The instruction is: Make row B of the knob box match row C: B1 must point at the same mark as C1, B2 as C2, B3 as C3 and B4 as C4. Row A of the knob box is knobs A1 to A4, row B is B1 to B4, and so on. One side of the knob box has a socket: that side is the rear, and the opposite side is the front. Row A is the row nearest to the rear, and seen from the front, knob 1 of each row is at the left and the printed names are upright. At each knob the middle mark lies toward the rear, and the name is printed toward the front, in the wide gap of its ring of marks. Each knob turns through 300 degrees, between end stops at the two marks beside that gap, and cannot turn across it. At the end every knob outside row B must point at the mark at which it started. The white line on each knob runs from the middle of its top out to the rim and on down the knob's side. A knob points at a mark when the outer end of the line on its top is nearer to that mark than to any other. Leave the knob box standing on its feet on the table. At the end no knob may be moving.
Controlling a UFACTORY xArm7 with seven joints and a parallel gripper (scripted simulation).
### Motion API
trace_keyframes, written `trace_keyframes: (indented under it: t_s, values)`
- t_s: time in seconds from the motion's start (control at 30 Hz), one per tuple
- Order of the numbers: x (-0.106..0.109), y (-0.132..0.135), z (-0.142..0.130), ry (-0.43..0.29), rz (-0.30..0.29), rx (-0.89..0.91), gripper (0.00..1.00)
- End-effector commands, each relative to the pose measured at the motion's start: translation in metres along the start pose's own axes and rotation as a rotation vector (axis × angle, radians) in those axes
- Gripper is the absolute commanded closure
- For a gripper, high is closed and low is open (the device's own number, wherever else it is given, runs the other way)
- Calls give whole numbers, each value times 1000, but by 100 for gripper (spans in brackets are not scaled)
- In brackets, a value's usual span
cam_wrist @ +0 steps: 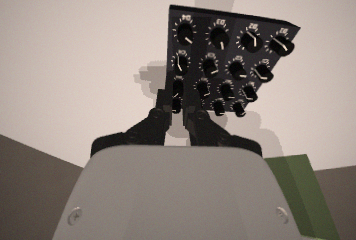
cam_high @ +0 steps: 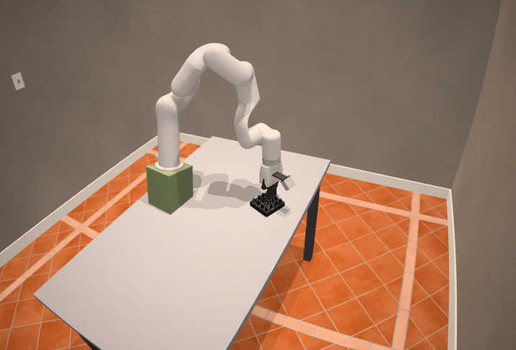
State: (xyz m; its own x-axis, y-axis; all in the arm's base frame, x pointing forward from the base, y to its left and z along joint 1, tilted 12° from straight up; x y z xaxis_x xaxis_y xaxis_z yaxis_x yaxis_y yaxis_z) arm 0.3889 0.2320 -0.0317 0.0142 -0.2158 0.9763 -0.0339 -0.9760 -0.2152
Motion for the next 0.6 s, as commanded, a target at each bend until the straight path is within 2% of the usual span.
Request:
trace_keyframes:
  t_s: [0.0,0.57]
  values:
    - [1,-1,1,4,1,-1,92]
    - [1,-1,1,3,2,-61,92]
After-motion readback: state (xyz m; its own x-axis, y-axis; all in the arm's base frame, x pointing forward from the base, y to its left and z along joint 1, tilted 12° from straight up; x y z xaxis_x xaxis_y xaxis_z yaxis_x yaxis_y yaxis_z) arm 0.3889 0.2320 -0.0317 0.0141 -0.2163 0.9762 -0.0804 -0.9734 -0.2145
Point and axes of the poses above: the point where the finger pads meet when closed, its own x axis back along the fingers, its own y axis across the jaws, z = x × y, the point moved 4 cm from there along x, back along the fingers, and after that the axes turned 9 degrees about x, right-handed, at the moved point
